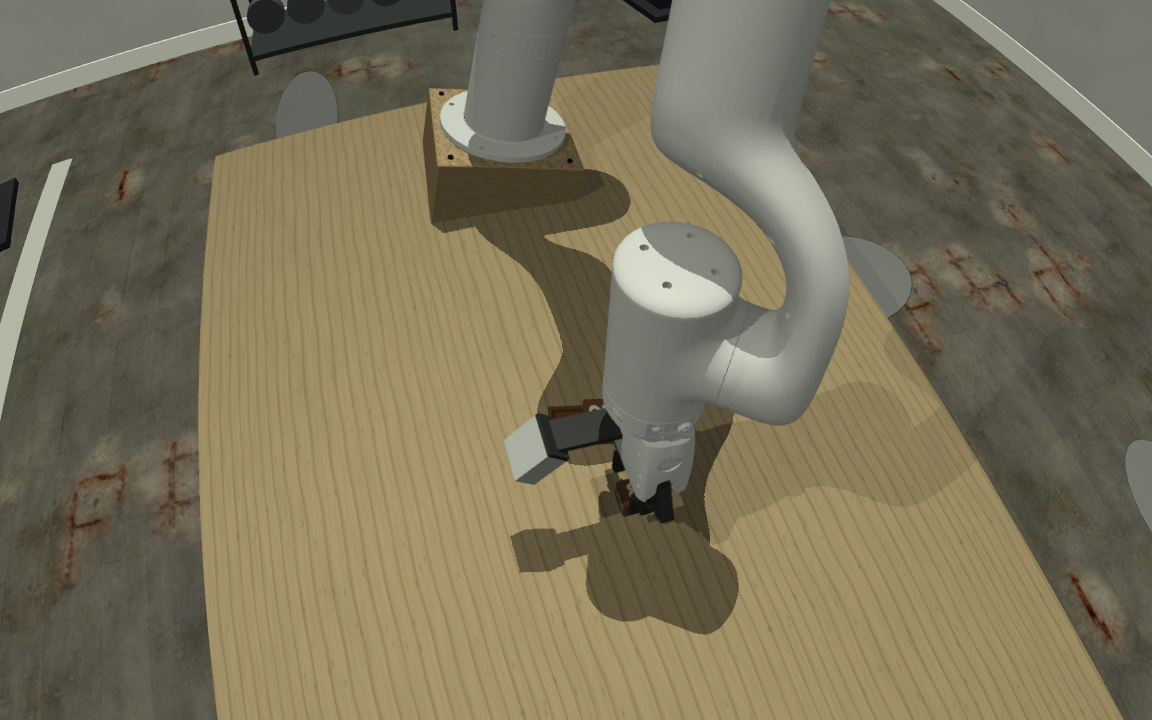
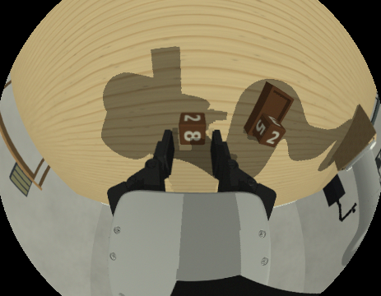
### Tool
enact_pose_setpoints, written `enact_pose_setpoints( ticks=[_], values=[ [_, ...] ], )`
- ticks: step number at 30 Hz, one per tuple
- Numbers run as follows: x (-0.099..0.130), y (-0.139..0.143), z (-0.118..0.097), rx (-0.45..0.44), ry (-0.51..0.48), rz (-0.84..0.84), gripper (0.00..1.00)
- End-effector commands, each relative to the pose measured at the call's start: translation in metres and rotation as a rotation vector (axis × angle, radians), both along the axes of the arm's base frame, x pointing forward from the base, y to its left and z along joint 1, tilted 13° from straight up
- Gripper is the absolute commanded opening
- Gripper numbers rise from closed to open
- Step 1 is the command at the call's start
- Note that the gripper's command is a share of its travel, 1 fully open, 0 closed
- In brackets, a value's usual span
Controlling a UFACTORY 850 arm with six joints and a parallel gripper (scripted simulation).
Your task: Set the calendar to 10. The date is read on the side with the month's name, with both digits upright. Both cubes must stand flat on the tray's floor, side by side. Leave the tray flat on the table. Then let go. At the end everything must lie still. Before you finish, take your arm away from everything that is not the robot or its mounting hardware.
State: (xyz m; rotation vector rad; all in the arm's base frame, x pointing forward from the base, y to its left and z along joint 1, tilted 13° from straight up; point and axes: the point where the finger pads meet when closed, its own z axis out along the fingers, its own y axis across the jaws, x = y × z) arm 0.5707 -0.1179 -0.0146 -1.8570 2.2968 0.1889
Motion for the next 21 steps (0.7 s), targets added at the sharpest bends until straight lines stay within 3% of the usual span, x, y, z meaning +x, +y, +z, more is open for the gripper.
enact_pose_setpoints(
  ticks=[1,21],
  values=[
    [0.001,0.000,0.001,-0.001,-0.002,0.000,0.47],
    [-0.002,-0.011,0.048,-0.001,-0.002,0.000,0.47]
  ],
)
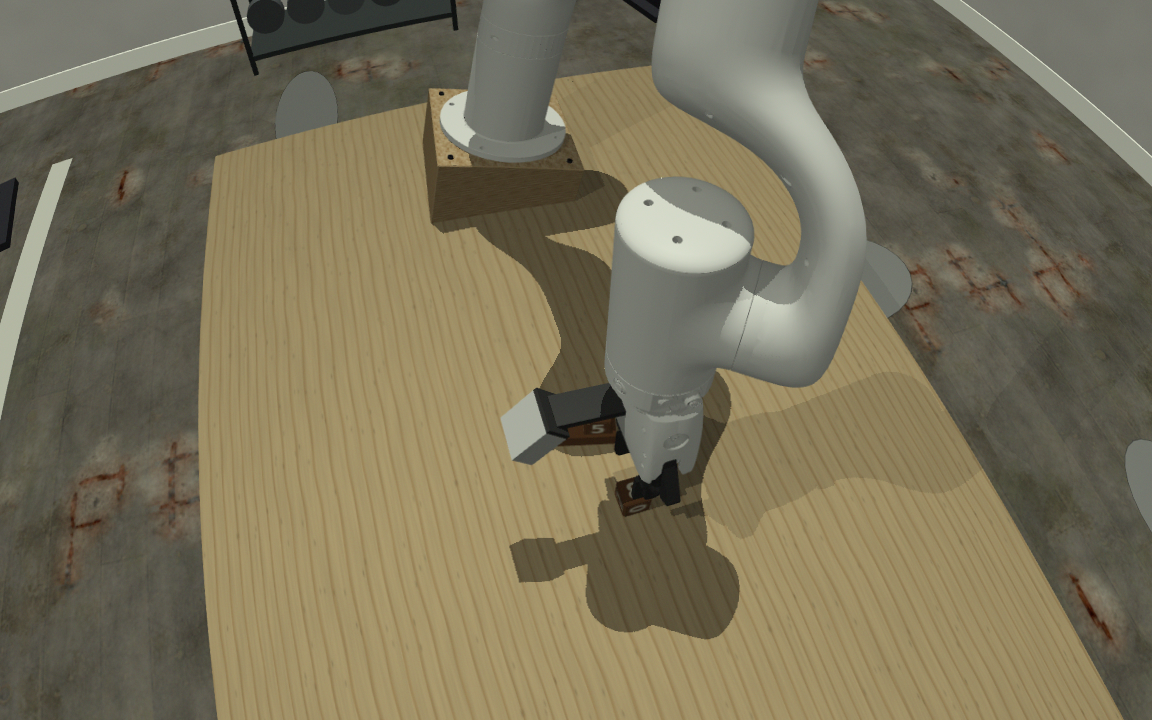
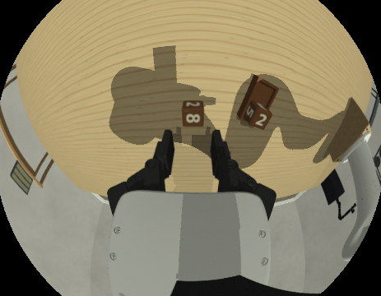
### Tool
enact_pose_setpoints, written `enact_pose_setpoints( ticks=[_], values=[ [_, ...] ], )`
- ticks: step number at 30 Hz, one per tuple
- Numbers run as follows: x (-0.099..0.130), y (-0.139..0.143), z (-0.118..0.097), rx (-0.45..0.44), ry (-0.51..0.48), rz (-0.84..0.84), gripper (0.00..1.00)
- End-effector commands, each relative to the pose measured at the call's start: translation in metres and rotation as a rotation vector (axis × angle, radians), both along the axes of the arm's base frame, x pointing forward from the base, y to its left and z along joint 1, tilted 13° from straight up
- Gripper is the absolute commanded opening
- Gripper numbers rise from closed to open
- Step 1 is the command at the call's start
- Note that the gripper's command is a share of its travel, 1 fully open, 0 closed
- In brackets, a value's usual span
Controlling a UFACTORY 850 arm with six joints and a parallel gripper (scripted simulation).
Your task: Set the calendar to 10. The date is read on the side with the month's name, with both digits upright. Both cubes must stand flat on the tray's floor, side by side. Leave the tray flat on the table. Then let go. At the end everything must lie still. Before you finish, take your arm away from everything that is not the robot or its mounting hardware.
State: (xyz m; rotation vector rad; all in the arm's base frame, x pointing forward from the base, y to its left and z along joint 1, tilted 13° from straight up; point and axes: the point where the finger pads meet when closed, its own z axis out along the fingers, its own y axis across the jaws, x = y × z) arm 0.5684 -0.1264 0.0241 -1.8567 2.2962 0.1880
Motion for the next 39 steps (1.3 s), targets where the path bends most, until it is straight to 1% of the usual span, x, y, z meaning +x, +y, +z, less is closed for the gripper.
enact_pose_setpoints(
  ticks=[1,9,13,17,24,26,33,39],
  values=[
    [0.0001,-0.0023,0.0101,-0.001,-0.001,0.000,0.47],
    [-0.0001,-0.0024,0.0109,-0.002,0.000,0.000,0.47],
    [-0.0016,-0.0021,0.0104,-0.019,0.011,0.000,0.47],
    [-0.0040,-0.0016,0.0096,-0.057,0.031,0.000,0.47],
    [-0.0046,-0.0012,0.0094,-0.155,0.056,-0.002,0.47],
    [-0.0046,-0.0012,0.0094,-0.155,0.056,-0.002,0.47],
    [-0.0004,-0.0002,0.0109,-0.225,0.052,-0.004,0.47],
    [0.0011,0.0025,0.0115,-0.235,0.050,-0.004,0.47]
  ],
)
